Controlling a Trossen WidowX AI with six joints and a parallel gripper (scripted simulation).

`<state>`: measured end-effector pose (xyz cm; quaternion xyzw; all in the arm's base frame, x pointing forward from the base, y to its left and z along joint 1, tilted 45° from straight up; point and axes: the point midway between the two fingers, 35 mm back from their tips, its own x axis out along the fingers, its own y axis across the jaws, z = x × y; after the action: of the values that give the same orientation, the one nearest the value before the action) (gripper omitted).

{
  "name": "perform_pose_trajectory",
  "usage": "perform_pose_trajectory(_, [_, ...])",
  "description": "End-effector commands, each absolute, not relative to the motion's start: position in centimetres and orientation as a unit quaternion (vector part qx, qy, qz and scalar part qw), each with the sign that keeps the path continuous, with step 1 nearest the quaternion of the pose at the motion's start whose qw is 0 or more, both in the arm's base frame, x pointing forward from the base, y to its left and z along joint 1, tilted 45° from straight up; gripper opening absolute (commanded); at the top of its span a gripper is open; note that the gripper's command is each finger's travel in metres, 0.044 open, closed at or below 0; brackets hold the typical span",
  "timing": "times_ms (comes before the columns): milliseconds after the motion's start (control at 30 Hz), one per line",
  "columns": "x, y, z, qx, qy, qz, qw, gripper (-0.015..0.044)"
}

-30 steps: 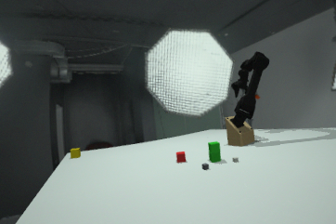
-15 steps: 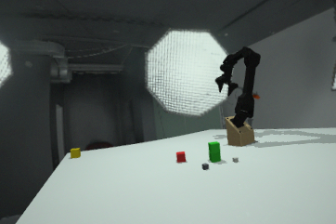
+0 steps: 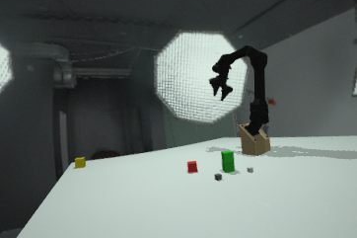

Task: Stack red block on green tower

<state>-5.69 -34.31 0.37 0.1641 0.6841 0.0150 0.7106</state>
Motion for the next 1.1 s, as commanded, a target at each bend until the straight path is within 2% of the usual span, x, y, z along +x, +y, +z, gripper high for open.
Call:
perform_pose_trajectory(0, [-1.7,-34.5,0.1,0.178,0.673,0.009,0.718,0.0440])
perform_pose_trajectory(533, [14.2,-31.2,-0.5,0.206,0.648,0.036,0.733,0.0440])
perform_pose_trajectory(1067, [26.9,-21.9,-0.1,0.309,0.636,0.060,0.705,0.0440])
